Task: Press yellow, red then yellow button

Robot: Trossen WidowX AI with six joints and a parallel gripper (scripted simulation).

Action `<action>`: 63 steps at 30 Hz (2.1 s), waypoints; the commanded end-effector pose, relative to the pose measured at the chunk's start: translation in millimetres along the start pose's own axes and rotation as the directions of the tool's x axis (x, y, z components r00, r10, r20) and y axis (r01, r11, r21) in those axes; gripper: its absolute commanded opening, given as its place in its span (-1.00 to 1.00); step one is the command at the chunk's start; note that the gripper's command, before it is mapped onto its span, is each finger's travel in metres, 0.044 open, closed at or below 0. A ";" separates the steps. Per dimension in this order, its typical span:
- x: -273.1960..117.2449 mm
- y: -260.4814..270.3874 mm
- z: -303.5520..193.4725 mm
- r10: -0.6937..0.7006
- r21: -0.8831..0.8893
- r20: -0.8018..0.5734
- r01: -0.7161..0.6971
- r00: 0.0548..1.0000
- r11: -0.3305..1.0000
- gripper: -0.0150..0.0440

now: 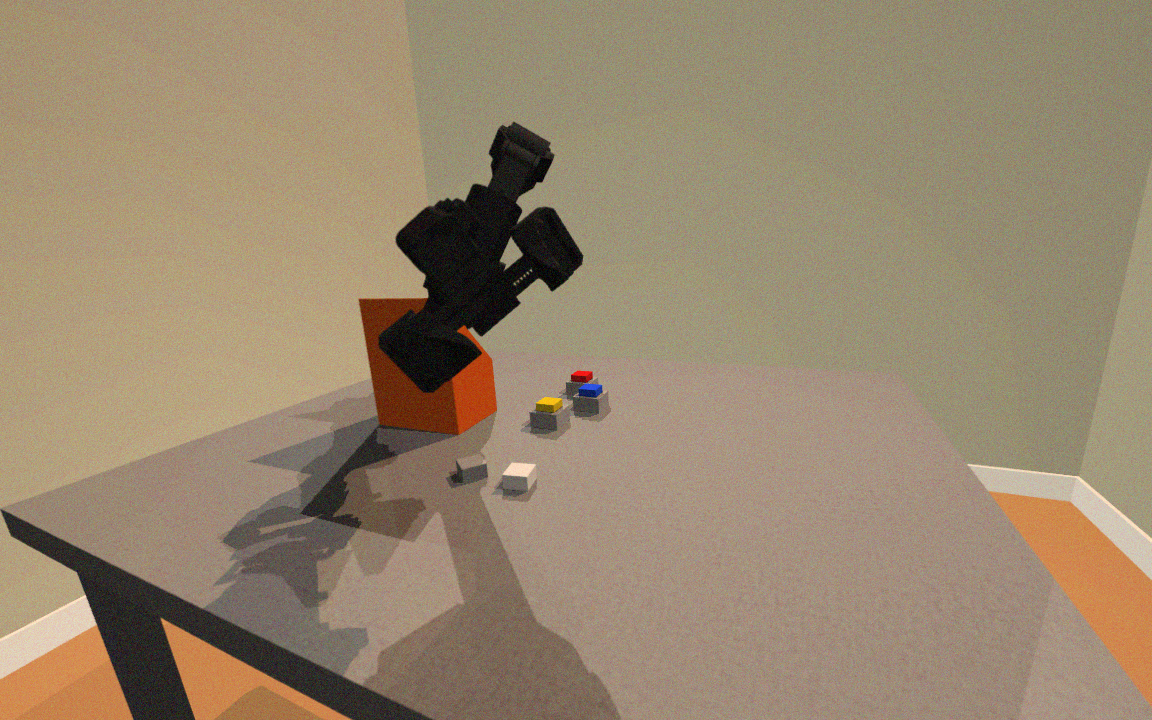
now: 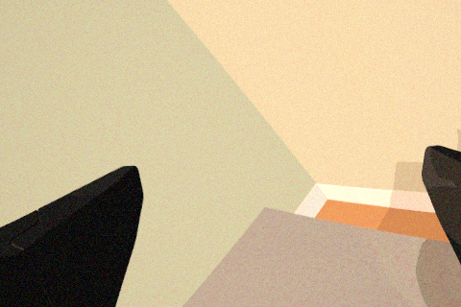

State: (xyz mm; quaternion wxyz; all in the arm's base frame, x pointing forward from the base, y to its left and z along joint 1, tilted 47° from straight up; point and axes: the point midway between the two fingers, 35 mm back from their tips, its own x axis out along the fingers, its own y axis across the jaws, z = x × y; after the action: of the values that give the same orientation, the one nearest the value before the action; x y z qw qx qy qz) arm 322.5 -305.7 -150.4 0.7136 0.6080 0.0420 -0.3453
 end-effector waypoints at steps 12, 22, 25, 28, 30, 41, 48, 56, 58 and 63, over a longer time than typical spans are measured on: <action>-65.8 9.7 -88.5 -0.422 -0.620 -0.483 0.041 0.767 0.784 0.86; -117.5 22.4 -116.9 -0.509 -0.699 -0.621 -0.127 0.596 0.704 0.86; -137.5 27.8 -125.4 -0.530 -0.704 -0.661 -0.193 0.532 0.684 0.86; -159.3 34.1 -133.6 -0.547 -0.697 -0.698 -0.262 0.462 0.668 0.86; -175.1 38.8 -138.8 -0.556 -0.685 -0.722 -0.310 0.413 0.659 0.86; -272.6 72.1 -162.1 -0.561 -0.524 -0.819 -0.559 0.122 0.643 0.86; -304.7 84.5 -166.8 -0.547 -0.446 -0.837 -0.619 0.032 0.646 0.86; -303.0 78.9 -175.8 -0.548 -0.448 -0.836 -0.619 0.034 0.645 0.69; -301.3 63.2 -200.3 -0.548 -0.448 -0.836 -0.619 0.035 0.645 0.51; -303.2 51.0 -218.9 -0.545 -0.444 -0.838 -0.620 0.031 0.647 0.06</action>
State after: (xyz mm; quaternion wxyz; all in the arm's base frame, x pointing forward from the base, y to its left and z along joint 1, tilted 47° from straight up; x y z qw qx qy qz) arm 199.1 16.8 -11.6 0.6515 0.2920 0.6493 0.2623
